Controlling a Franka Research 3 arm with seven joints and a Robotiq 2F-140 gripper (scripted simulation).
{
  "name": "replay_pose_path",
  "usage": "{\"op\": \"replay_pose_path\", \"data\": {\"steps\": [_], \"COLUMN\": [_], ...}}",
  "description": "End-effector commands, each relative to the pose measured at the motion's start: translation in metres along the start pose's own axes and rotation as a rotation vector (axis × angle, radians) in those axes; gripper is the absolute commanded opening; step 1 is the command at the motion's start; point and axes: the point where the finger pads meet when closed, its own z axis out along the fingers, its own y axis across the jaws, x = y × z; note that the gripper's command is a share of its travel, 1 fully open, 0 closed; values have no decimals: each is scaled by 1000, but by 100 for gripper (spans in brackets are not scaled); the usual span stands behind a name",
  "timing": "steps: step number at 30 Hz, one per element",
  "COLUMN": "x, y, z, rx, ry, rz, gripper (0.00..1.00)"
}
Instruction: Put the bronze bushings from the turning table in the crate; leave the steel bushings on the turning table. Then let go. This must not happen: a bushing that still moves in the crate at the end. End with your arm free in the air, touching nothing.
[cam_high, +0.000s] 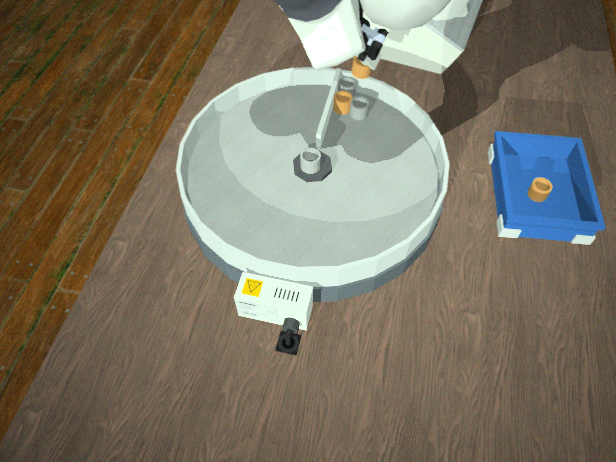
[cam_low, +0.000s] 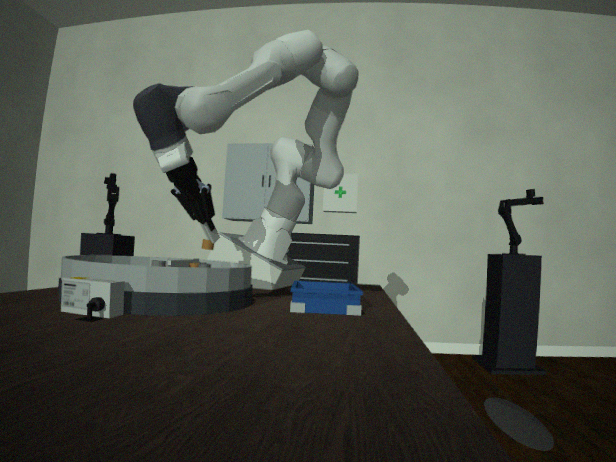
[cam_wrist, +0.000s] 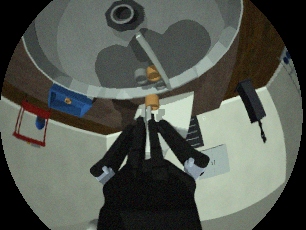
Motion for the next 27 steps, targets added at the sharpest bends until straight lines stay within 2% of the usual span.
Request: {"op": "replay_pose_path", "data": {"steps": [1,23,27], "x": [-1,-1,-3], "y": [0,-2,-11], "z": [-1,-1,1], "rx": [-1,-1,-1], "ry": [-2,-2,-2], "rz": [5,5,5], "gripper": [0,0,0]}}
